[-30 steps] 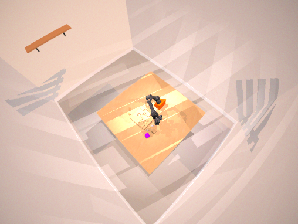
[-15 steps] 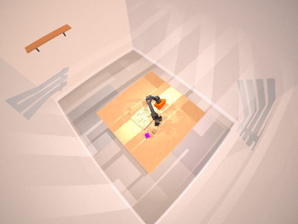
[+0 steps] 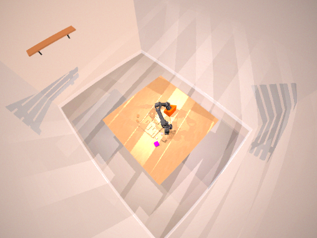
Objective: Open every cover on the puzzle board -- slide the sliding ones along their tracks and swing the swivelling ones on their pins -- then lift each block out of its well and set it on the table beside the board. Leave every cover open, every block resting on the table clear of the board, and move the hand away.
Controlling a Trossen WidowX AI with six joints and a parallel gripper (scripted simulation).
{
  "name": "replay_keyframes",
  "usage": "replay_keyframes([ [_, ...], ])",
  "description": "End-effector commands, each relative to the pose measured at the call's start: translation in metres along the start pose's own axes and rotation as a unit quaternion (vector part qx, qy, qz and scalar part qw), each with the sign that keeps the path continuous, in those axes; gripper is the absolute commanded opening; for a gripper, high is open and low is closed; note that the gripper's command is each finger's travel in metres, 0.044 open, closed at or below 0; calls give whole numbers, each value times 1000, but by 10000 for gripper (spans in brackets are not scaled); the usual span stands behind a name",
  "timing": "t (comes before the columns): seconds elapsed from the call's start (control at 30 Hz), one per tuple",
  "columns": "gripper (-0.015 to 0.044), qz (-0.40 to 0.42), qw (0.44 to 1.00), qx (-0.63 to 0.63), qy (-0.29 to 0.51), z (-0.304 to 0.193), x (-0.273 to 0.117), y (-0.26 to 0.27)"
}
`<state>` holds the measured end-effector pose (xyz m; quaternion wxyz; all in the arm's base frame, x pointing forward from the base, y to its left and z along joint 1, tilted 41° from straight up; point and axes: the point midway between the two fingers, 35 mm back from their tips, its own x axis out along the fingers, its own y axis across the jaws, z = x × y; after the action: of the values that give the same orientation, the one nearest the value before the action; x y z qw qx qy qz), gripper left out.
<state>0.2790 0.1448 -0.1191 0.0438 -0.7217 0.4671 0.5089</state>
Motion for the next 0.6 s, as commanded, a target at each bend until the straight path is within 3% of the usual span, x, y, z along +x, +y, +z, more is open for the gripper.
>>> replay_keyframes([
  [0.0, 80, 5, 1000, -4, 3, 1, 10, 2],
  [0.57, 80, 6, 1000, -4, 4, 1, 38, 5],
])
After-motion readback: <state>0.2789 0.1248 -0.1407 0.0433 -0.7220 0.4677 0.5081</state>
